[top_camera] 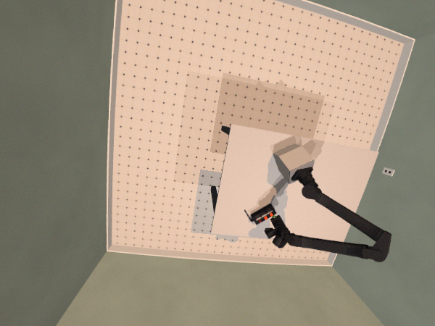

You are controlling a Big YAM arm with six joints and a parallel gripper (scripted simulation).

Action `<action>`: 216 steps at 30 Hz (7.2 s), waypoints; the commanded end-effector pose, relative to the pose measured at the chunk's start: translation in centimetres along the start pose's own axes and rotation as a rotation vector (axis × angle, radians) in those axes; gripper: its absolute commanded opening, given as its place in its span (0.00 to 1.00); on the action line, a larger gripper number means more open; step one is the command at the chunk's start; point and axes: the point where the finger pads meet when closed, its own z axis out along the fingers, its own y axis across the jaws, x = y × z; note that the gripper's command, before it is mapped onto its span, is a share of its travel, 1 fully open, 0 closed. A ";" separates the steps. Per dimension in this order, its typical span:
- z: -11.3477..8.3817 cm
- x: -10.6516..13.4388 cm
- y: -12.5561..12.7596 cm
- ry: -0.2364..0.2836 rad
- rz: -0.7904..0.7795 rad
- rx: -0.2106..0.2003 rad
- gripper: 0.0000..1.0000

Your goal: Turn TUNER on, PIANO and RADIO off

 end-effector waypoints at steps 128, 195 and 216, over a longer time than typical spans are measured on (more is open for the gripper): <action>-15.1 -1.0 1.1 -0.034 -0.027 -0.009 1.00; -15.1 -1.0 1.1 -0.034 -0.027 -0.009 1.00; -15.1 -1.0 1.1 -0.034 -0.027 -0.009 1.00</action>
